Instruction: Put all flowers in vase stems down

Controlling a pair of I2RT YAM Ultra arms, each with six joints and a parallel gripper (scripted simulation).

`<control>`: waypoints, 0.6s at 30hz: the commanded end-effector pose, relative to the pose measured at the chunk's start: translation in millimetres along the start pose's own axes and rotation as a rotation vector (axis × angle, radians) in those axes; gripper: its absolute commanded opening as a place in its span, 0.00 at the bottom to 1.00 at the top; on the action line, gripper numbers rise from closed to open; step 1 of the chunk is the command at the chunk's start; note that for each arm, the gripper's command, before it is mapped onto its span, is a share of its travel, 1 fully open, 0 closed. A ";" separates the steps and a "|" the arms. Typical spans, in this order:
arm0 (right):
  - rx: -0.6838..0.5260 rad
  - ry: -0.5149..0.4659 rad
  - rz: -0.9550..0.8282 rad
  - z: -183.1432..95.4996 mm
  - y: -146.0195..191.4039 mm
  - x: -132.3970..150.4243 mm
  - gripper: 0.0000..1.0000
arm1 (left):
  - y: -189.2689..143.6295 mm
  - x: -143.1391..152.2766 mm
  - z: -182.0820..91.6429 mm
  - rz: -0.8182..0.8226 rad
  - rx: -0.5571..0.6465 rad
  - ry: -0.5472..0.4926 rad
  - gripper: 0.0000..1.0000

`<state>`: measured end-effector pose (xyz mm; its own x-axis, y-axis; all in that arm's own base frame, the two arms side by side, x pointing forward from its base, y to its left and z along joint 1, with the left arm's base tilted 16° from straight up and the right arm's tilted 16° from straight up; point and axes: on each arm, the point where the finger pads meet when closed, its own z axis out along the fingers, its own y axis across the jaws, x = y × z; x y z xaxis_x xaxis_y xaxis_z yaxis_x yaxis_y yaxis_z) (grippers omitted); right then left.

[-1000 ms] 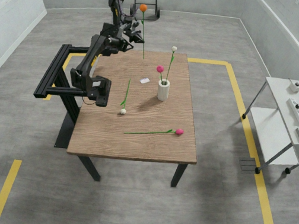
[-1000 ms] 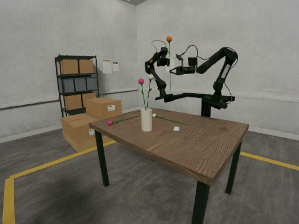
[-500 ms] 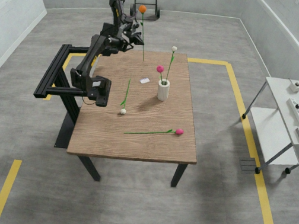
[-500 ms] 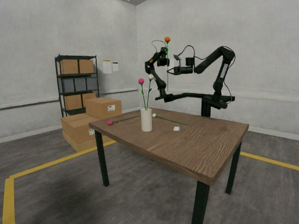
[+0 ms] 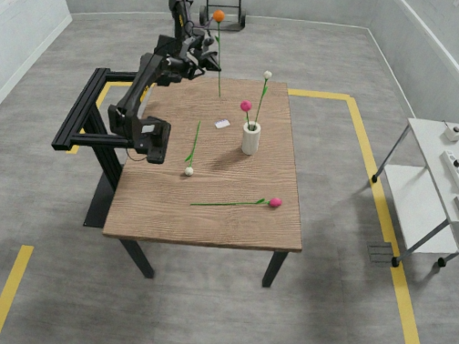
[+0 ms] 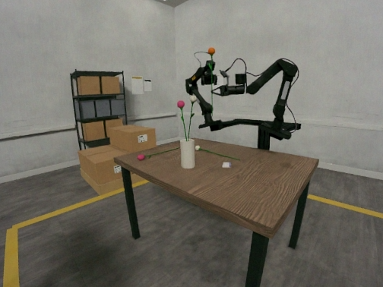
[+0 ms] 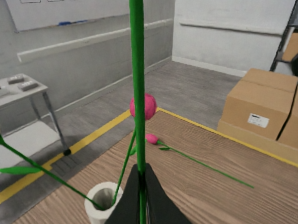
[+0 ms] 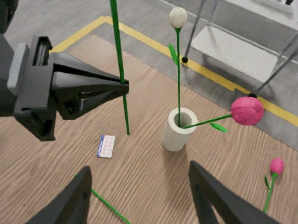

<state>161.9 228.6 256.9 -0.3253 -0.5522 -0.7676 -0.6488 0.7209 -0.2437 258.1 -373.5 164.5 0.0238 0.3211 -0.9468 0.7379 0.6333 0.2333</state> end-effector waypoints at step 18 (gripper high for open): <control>-0.007 -0.035 0.014 -7.0 0.3 -5.2 0.70 | -19.7 -31.5 15.8 -0.021 0.062 -0.080 0.00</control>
<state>161.9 228.6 256.9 -0.3253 -0.5522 -0.7676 -0.6488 0.7209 -0.2437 258.1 -388.9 161.4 0.0265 0.3171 -0.9480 0.7620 0.6074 0.2244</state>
